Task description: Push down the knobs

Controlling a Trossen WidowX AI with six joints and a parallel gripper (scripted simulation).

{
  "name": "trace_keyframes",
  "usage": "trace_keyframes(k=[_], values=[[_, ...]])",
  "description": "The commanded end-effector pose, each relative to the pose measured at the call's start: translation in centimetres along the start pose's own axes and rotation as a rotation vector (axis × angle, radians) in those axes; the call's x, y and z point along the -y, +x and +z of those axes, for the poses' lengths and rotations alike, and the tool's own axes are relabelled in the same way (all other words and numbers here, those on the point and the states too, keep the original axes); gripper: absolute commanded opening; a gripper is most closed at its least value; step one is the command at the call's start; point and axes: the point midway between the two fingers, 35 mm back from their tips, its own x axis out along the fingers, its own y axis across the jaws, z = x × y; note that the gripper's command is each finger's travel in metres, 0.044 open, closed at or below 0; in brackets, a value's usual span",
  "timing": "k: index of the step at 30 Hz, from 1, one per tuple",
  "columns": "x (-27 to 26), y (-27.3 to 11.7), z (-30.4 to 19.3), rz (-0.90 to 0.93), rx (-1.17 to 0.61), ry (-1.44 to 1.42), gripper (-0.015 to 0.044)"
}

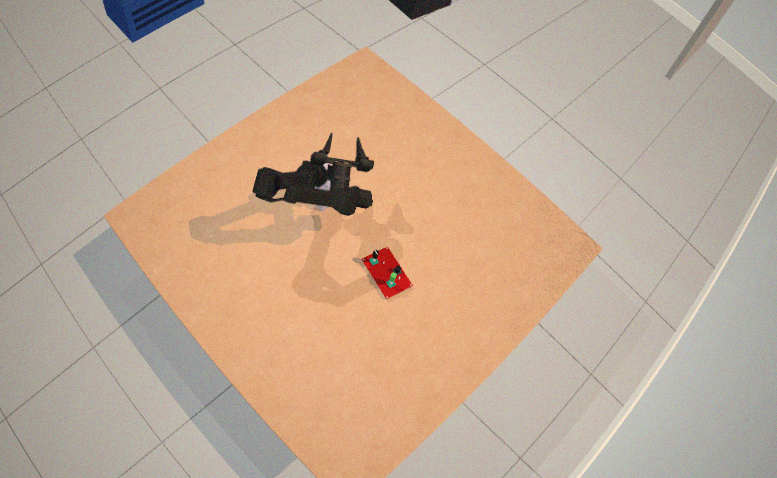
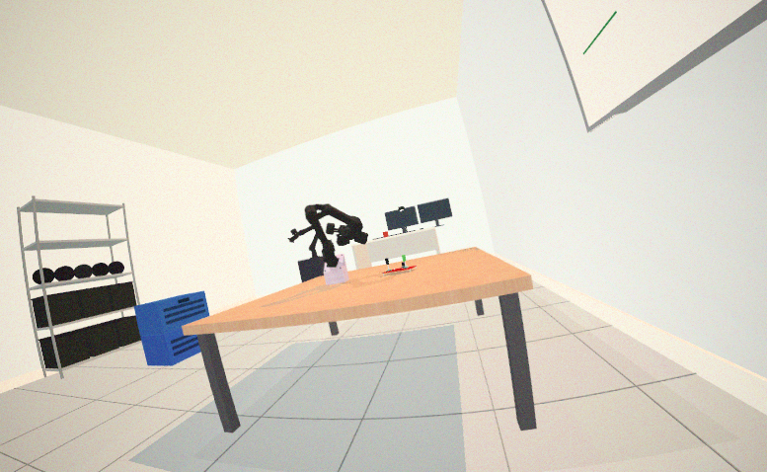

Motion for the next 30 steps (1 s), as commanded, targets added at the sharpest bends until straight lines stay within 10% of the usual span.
trace_keyframes(k=[1,15,30], values=[[0.0,0.0,0.0,0.0,0.004,-0.004,0.0374],[-2.0,-2.1,2.8,-0.058,0.341,-0.312,0.0006],[-5.3,-6.5,5.2,-0.175,0.728,-0.625,0.0]])
